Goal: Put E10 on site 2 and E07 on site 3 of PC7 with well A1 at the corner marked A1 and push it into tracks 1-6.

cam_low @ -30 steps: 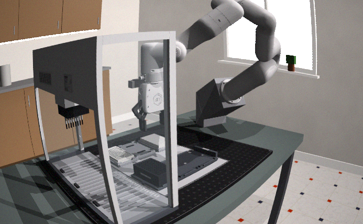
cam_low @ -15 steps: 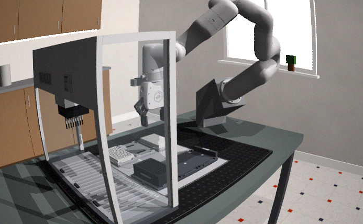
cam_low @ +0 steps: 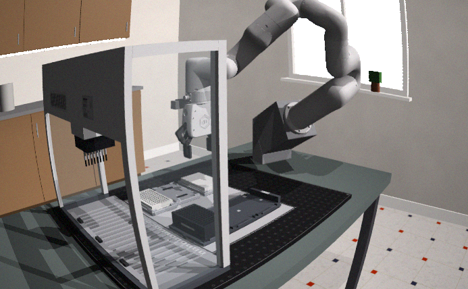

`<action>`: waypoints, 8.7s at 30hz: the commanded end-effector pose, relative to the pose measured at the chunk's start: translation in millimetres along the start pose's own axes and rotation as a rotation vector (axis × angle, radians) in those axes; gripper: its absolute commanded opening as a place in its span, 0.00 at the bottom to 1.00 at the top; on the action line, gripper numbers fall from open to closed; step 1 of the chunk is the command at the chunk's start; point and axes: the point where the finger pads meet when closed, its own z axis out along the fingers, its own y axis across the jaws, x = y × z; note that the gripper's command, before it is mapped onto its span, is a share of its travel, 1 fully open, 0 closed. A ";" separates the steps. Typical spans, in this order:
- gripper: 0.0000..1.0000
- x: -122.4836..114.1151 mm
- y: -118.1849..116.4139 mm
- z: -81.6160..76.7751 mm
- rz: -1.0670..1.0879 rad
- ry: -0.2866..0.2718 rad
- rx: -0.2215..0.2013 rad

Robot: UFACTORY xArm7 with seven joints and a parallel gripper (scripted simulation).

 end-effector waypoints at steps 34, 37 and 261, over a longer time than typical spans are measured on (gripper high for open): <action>1.00 64.8 55.4 7.9 0.000 0.003 0.004; 1.00 64.8 55.4 13.0 0.000 0.003 0.004; 0.00 64.9 55.2 94.2 0.000 0.003 0.004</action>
